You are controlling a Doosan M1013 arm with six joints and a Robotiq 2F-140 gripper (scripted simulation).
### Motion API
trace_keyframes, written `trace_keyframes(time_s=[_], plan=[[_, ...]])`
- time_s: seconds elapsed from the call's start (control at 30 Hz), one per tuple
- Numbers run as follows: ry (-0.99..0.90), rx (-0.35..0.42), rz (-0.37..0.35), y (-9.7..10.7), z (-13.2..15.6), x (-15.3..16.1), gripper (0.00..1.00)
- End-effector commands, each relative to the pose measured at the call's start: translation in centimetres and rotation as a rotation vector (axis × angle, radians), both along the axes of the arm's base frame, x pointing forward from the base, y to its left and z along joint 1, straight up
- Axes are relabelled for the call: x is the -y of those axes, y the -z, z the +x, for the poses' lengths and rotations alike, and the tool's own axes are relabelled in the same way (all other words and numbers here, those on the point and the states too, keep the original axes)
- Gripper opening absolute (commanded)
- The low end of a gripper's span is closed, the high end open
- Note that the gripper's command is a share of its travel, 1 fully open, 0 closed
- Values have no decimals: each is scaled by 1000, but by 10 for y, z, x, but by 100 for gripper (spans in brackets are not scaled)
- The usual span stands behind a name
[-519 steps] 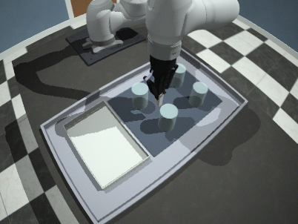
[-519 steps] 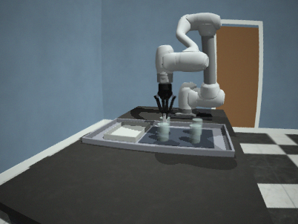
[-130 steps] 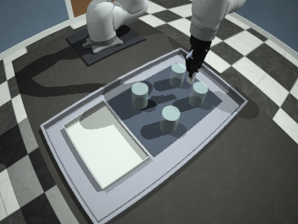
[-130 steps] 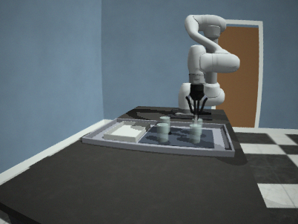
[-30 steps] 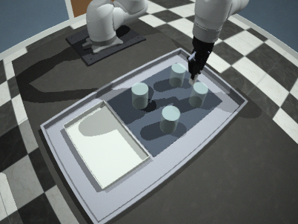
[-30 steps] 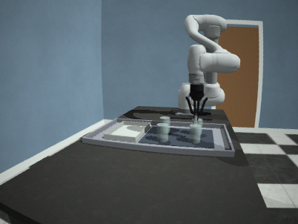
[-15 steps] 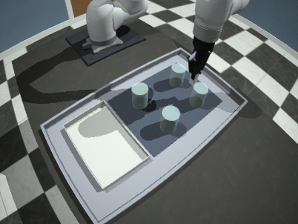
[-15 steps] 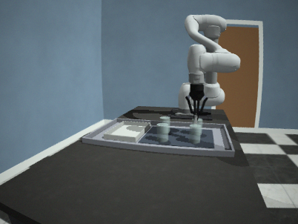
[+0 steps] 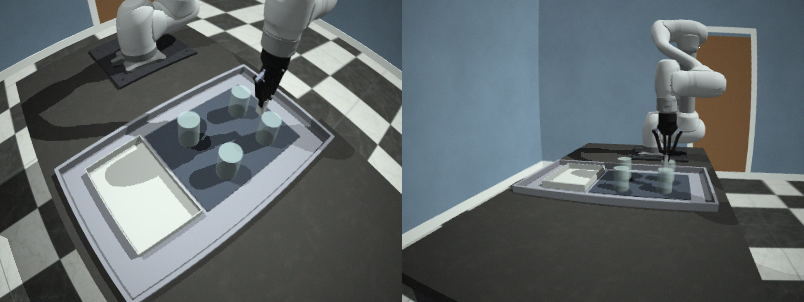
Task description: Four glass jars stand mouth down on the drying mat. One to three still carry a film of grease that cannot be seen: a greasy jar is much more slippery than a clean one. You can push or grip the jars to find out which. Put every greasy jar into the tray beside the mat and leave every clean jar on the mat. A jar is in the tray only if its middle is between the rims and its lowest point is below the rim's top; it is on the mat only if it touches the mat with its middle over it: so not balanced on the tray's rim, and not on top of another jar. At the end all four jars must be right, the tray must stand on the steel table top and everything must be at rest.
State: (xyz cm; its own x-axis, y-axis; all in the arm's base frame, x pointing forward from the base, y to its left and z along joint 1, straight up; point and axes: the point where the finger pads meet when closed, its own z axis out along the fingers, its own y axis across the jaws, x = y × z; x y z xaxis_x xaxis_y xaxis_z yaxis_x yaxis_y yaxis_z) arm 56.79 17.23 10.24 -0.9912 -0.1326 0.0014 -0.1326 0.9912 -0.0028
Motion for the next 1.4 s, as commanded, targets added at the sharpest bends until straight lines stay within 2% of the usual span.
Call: trace_keyframes(time_s=[0.0,1.37], plan=[[0,0,0,0,0,0,0],[0,0,0,-4,5,-1,0]])
